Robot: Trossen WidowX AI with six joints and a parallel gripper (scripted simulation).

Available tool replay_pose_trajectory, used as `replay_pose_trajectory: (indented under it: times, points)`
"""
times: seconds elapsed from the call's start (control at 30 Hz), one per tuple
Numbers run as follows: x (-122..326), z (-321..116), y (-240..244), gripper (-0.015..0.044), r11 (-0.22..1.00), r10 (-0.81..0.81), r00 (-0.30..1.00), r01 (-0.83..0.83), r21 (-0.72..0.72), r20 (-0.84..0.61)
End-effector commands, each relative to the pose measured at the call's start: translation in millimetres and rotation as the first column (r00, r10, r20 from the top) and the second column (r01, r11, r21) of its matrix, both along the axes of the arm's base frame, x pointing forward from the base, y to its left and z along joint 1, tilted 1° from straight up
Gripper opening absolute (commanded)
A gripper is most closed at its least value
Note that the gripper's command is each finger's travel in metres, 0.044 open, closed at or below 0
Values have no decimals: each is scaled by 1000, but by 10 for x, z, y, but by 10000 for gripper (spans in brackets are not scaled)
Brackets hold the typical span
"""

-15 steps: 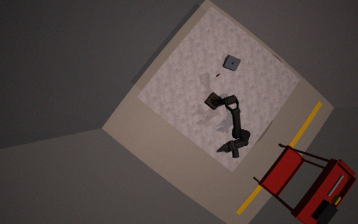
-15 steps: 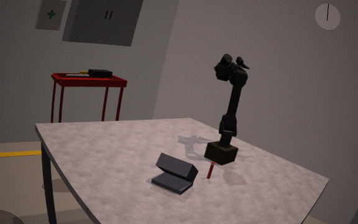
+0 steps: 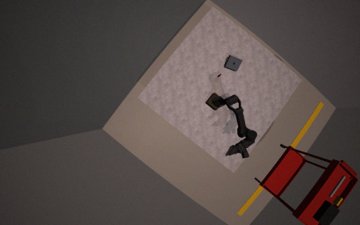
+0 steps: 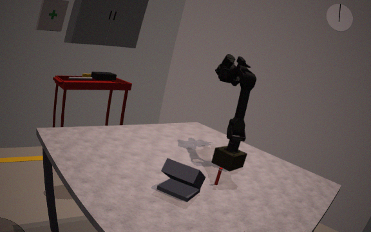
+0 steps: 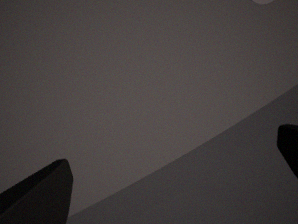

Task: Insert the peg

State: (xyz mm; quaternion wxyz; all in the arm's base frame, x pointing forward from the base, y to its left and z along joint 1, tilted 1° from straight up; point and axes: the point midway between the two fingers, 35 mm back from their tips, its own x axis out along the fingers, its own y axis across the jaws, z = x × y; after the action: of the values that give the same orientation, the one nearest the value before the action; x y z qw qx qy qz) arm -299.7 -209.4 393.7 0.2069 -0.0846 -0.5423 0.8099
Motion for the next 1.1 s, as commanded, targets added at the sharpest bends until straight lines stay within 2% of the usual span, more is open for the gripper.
replay_pose_trajectory:
  times: [0.0,0.53,1.07]
  points:
    - [43,9,-128,440,997,64,998,-63,41,-8]
    - [479,-88,-898,440,925,371,929,-367,97,-19]
    - [1139,-161,-1477,440,762,637,771,-632,142,11]
